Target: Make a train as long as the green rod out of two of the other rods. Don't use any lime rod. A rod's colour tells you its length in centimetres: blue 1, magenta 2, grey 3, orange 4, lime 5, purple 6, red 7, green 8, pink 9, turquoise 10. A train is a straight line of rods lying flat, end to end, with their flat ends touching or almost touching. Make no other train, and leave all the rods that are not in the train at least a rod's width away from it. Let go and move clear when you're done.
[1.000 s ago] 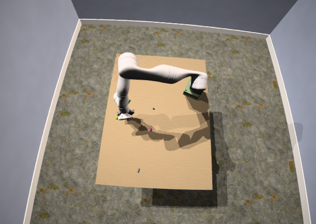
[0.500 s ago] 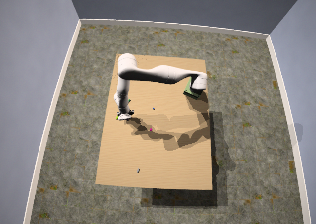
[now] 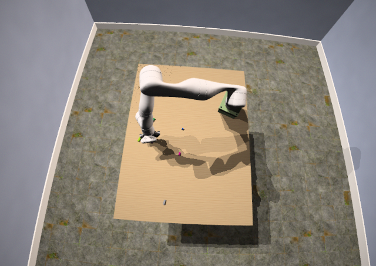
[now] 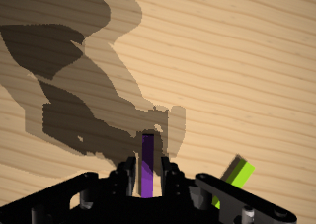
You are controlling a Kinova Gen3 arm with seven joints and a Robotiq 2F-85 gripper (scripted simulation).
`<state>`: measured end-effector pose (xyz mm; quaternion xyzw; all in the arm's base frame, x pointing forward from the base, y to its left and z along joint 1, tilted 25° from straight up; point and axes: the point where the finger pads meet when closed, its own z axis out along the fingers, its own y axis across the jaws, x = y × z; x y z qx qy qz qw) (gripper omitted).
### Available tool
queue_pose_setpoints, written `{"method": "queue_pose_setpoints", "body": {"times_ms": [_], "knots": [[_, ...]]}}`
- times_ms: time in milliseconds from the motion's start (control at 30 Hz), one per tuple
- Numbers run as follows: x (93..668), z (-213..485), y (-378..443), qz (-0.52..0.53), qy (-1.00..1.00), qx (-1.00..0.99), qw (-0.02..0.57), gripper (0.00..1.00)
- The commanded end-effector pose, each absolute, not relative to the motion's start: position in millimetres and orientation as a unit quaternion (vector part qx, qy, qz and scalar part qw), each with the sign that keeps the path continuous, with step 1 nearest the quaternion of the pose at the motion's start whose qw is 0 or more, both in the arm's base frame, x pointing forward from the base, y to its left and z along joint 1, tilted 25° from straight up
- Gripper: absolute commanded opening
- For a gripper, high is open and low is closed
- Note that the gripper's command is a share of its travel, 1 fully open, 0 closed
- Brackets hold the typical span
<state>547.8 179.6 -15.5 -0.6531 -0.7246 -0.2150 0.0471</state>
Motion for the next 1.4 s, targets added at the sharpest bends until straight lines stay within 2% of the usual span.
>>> {"method": "queue_pose_setpoints", "body": {"times_ms": [0, 1100, 1133, 1367], "knots": [[548.1, -15.2, 179.9, -0.215, -0.725, -0.653, 0.047, 0.24], [548.1, -15.2, 179.9, -0.215, -0.725, -0.653, 0.047, 0.24], [548.1, -15.2, 179.9, -0.215, -0.725, -0.653, 0.047, 0.05], [548.1, -15.2, 179.9, -0.215, -0.725, -0.653, 0.047, 0.05]]}}
